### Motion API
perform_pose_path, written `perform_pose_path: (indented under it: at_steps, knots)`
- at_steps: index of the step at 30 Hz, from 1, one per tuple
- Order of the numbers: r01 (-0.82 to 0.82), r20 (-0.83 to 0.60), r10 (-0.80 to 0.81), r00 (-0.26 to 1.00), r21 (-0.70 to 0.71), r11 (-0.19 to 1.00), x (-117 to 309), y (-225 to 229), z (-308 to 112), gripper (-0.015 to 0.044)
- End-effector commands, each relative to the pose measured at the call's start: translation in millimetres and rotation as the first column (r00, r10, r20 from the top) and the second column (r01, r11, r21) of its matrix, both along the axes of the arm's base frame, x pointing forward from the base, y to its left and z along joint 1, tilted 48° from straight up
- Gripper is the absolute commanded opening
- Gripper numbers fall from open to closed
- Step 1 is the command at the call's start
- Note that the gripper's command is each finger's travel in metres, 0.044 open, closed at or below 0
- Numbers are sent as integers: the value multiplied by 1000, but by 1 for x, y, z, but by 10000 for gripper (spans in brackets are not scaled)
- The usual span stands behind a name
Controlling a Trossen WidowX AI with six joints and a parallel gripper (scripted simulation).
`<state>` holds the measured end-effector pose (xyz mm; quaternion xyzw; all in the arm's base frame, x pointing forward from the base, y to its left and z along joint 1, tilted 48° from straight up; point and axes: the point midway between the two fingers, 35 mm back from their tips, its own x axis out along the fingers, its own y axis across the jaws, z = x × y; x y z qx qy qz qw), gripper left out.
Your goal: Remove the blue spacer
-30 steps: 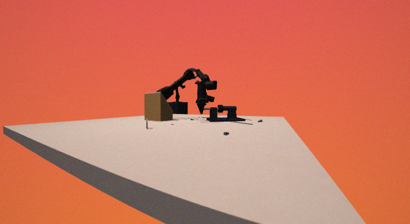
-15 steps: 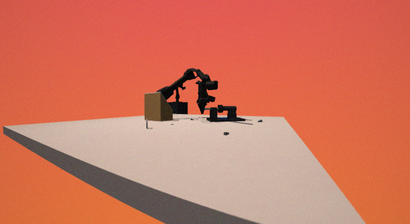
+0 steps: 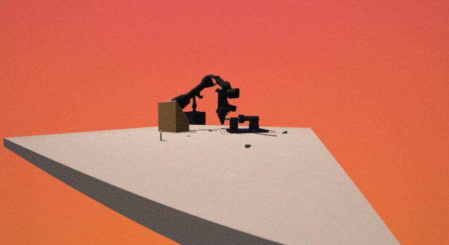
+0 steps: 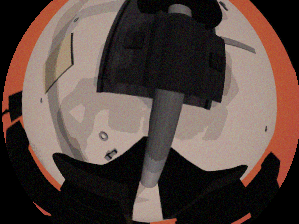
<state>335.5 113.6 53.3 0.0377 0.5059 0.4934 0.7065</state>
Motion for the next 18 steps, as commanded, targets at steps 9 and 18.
perform_pose_path:
  at_steps: [9,18]
  knots:
    - [1,4,-1,1000,8,1000,5,3,5,0]
    - [1,4,-1,1000,8,1000,7,4,6,0]
